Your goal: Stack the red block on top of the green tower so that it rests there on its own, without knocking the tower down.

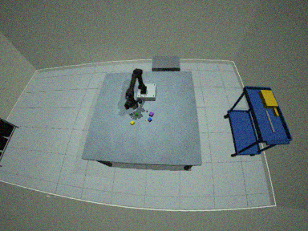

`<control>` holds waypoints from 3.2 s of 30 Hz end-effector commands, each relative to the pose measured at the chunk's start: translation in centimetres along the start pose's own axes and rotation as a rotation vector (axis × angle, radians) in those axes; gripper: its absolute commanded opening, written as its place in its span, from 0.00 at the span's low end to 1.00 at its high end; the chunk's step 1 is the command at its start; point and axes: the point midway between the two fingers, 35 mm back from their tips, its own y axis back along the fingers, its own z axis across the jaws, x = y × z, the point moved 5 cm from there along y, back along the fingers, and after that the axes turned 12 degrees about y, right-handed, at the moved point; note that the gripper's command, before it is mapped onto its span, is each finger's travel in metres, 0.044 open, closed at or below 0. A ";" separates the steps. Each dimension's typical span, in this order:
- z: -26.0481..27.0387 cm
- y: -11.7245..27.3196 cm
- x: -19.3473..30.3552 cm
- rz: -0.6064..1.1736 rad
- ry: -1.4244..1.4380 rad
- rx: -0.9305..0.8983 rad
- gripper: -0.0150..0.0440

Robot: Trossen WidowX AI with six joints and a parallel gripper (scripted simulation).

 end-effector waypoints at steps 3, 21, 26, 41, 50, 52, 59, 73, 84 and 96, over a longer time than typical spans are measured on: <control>-0.8 0.2 -1.9 -0.004 0.002 0.002 0.25; -1.2 -4.3 -2.9 -0.005 0.004 0.000 0.25; -1.2 -5.3 -2.9 -0.005 0.004 0.000 0.25; -1.2 -7.3 -2.9 -0.005 0.004 0.000 0.25; -1.2 -7.3 -2.9 -0.005 0.004 0.000 0.25; -1.2 -7.3 -2.9 -0.005 0.004 0.000 0.25; -1.2 -7.4 -2.9 -0.005 0.004 0.000 0.25; -1.2 -7.3 -2.9 -0.002 0.009 0.002 0.48; -1.2 -7.3 -2.9 -0.002 0.009 0.002 0.97; -1.2 -7.3 -2.9 -0.002 0.009 0.002 1.00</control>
